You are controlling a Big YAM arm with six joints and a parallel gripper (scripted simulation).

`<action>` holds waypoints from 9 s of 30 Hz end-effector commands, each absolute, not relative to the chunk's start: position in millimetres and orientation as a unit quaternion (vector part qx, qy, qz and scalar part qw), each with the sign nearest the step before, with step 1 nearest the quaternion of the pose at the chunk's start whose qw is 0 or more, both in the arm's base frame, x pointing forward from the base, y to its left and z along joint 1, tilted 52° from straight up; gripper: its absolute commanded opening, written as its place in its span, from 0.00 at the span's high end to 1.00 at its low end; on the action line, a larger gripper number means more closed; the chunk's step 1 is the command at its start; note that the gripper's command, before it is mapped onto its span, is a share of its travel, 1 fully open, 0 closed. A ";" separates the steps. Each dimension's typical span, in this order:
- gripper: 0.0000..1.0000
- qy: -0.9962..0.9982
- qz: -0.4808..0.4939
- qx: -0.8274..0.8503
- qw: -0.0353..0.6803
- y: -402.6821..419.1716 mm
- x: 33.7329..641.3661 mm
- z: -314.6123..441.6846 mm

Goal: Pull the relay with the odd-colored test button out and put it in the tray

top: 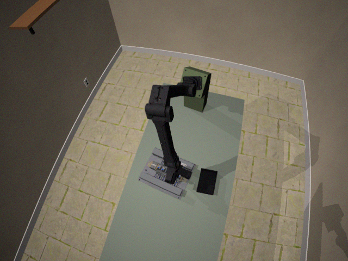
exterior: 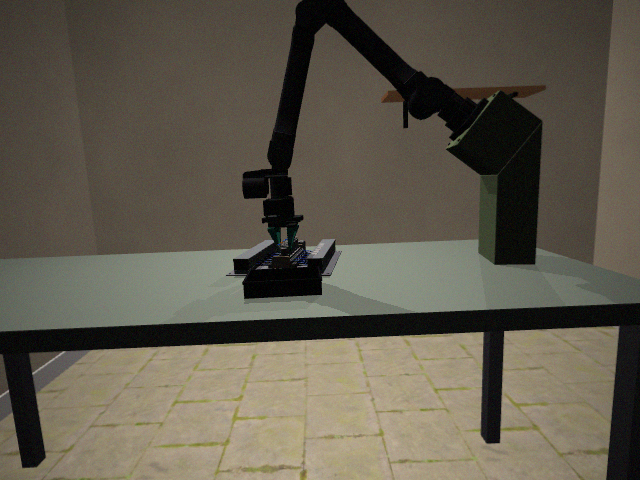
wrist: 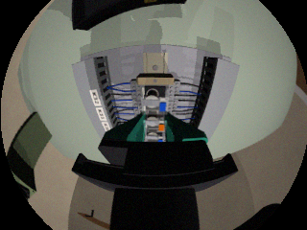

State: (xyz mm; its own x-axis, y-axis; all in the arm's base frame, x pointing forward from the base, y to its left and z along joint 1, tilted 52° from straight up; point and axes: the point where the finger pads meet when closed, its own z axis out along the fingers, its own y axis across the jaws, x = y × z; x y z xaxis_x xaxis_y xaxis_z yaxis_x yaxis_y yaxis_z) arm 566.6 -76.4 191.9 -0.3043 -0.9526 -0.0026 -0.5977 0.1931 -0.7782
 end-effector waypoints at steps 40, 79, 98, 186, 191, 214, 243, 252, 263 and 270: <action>1.00 0.723 -0.355 -0.531 0.264 -75.6 569.2 206.8; 1.00 0.723 -0.355 -0.531 0.264 -75.6 569.2 206.8; 1.00 0.723 -0.356 -0.530 0.265 -74.9 567.1 210.0; 1.00 0.722 -0.355 -0.529 0.271 -62.0 544.9 233.4; 1.00 0.722 -0.355 -0.529 0.271 -62.0 545.0 233.4; 1.00 0.721 -0.356 -0.528 0.272 -62.1 545.5 233.8; 1.00 0.723 -0.353 -0.529 0.271 -49.2 505.9 260.5; 1.00 0.724 -0.352 -0.530 0.267 -48.7 500.7 261.4; 1.00 0.724 -0.351 -0.531 0.265 -50.6 504.8 259.6; 1.00 0.725 -0.351 -0.531 0.265 -51.0 505.6 259.2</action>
